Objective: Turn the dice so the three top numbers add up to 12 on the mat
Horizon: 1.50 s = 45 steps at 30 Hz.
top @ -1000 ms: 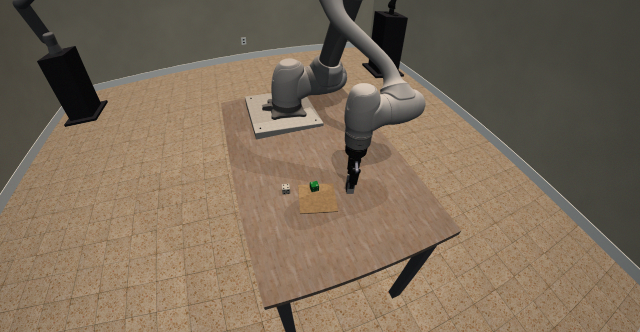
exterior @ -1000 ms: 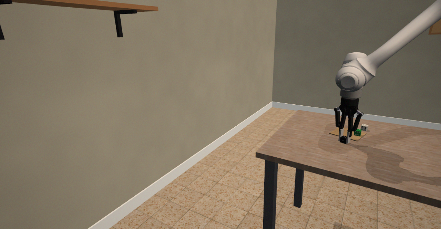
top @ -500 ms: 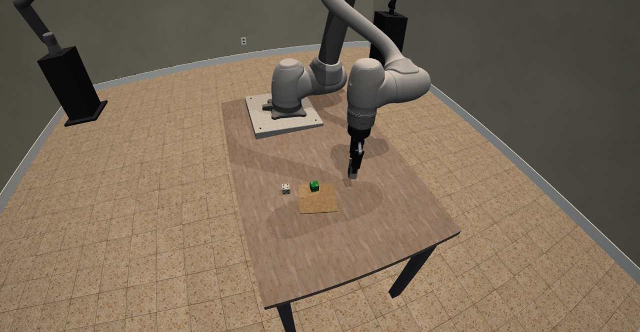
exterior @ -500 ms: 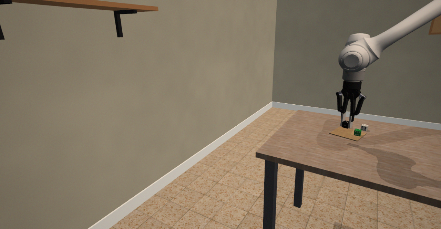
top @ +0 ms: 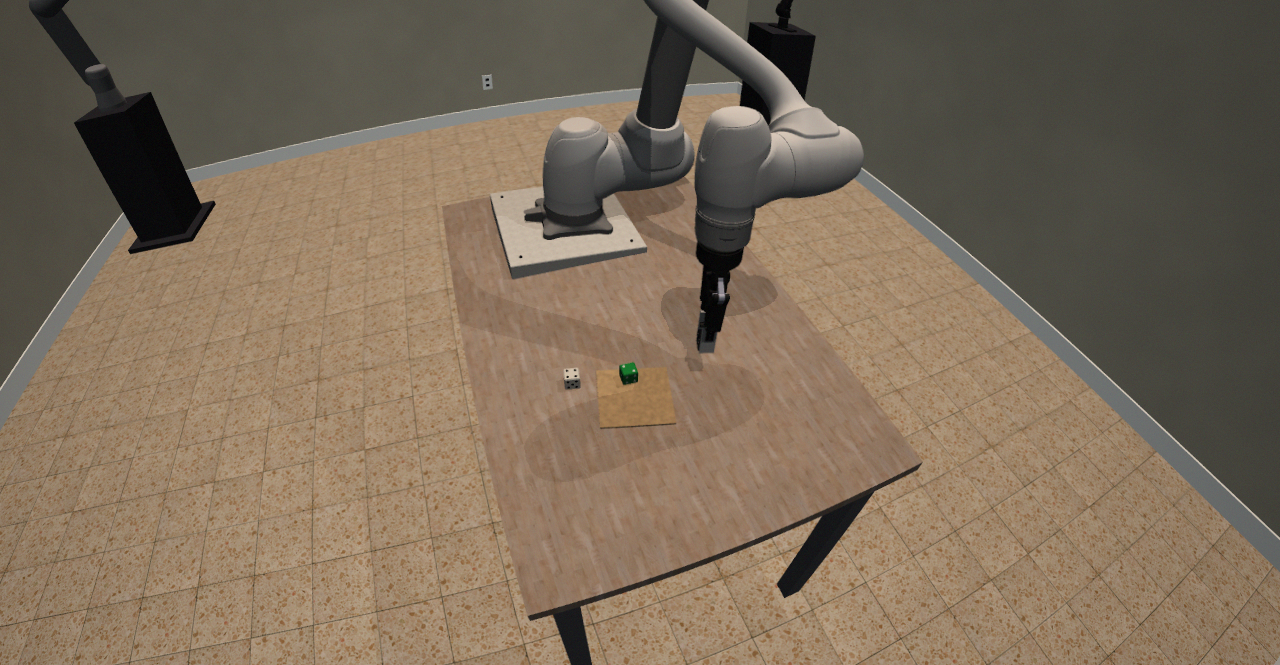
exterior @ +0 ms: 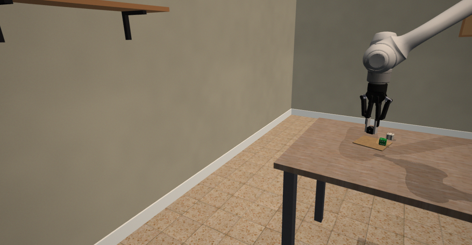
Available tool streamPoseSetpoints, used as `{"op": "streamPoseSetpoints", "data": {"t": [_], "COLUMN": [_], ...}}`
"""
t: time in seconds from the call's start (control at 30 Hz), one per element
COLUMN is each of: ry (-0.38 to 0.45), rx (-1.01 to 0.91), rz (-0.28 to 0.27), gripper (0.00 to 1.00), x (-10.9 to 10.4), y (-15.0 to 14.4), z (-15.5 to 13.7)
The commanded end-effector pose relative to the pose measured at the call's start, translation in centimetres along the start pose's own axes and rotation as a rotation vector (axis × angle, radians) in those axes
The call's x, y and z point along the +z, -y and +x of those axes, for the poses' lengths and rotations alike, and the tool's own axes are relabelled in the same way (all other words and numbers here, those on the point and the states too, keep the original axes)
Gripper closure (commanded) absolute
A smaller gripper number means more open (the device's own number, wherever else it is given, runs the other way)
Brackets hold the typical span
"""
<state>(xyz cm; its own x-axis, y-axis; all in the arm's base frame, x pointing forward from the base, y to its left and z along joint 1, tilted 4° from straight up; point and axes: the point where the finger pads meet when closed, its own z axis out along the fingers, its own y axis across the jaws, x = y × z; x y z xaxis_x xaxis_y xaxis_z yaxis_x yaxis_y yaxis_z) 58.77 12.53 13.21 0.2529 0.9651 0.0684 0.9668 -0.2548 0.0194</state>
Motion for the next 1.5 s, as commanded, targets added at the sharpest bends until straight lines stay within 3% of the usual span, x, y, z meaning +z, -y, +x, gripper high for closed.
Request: {"op": "streamPoseSetpoints", "data": {"t": [0.0, 0.23, 1.47], "ry": [0.0, 0.0, 0.0], "rx": [-0.006, -0.102, -1.601], "rz": [0.0, 0.0, 0.0], "gripper": [0.84, 0.84, 0.84], "x": [-0.01, 0.05, 0.91], "y": [0.0, -0.03, -0.55], "z": [0.0, 0.06, 0.98]}}
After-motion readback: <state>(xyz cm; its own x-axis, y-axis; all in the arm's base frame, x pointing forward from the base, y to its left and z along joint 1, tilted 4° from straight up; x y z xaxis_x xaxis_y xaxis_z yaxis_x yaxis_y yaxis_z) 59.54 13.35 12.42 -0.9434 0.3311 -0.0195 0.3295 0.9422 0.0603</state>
